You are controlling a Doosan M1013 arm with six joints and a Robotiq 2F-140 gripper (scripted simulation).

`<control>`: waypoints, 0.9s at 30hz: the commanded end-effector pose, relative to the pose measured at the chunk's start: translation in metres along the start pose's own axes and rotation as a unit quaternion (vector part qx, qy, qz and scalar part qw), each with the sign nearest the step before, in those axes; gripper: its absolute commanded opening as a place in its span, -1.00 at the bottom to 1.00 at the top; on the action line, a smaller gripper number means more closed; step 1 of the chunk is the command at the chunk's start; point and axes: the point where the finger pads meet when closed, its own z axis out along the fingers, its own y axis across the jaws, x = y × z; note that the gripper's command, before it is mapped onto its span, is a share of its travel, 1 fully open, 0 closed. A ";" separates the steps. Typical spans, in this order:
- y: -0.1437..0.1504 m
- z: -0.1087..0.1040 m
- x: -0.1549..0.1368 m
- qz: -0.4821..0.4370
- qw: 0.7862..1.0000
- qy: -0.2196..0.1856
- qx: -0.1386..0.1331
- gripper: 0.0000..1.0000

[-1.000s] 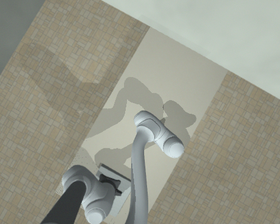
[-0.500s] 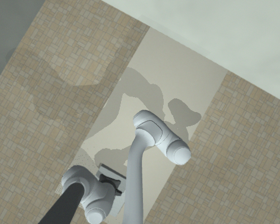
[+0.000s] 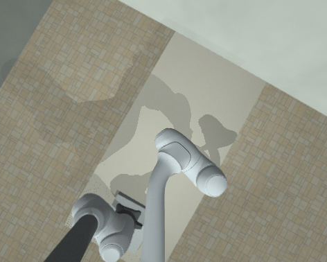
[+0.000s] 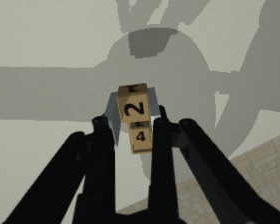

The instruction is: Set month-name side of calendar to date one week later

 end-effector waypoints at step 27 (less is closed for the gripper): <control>-0.004 -0.010 -0.128 0.014 1.000 0.000 0.000 -0.49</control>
